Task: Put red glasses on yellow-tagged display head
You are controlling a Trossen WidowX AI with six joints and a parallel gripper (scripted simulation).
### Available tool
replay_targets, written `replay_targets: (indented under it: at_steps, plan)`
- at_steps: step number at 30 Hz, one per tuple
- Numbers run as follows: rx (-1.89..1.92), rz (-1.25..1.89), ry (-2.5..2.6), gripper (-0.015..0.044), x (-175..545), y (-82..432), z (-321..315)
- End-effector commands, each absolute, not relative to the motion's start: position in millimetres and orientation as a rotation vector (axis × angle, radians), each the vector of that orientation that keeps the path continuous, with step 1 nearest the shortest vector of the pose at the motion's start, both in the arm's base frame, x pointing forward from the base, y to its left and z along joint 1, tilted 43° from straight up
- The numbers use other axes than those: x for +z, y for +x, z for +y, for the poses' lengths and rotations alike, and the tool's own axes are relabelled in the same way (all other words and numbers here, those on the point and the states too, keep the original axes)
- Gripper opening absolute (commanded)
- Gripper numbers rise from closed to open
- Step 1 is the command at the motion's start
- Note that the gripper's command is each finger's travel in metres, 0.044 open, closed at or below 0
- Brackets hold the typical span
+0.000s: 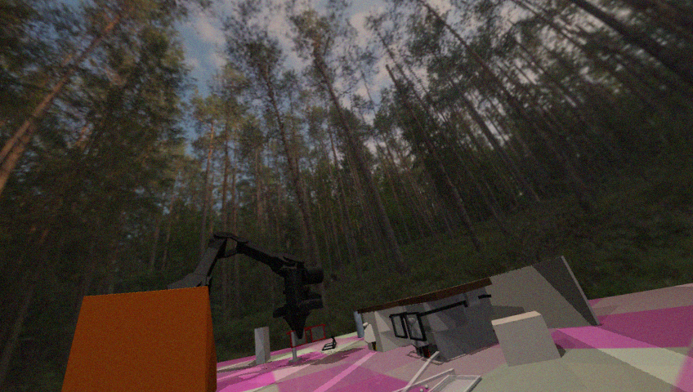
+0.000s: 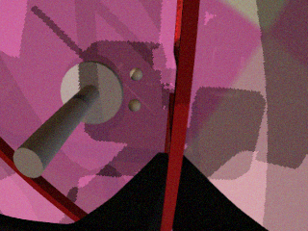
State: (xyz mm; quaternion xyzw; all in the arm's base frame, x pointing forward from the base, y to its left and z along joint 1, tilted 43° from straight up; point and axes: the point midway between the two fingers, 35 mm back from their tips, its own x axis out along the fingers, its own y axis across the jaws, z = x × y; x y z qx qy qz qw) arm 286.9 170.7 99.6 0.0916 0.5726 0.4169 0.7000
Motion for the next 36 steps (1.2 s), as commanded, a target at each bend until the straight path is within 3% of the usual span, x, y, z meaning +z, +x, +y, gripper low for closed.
replay_targets:
  at_steps: [1,36]
  plan:
    - [0.932,1.277,0.202,0.0,98,290,170]
    - [0.932,1.276,0.201,0.0,96,311,168]
